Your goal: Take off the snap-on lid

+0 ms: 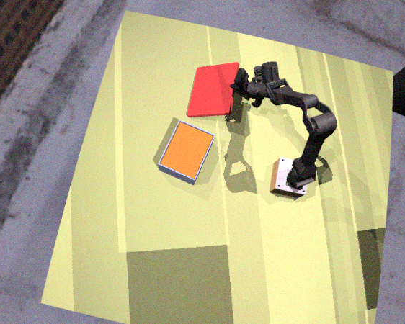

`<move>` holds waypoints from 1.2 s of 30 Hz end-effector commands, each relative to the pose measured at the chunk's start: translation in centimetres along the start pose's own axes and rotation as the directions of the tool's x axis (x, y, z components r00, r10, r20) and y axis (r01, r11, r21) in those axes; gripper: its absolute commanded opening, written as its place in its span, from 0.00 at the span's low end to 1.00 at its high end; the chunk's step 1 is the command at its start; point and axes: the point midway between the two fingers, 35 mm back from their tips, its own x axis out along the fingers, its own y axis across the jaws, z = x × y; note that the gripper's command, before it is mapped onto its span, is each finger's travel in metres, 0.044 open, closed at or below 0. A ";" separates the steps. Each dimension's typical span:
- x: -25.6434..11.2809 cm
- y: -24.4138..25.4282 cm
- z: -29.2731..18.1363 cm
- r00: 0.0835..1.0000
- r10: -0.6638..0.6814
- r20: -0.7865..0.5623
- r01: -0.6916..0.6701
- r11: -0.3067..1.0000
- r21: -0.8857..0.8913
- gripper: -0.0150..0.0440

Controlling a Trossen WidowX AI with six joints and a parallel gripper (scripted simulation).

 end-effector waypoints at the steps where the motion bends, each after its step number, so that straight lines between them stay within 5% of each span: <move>1: 0.8 -1.6 -0.4 0.999 -0.036 -0.012 0.037 0.999 0.026 0.25; 36: 2.5 -3.8 -0.5 0.999 -0.036 -0.012 0.037 0.999 0.026 0.25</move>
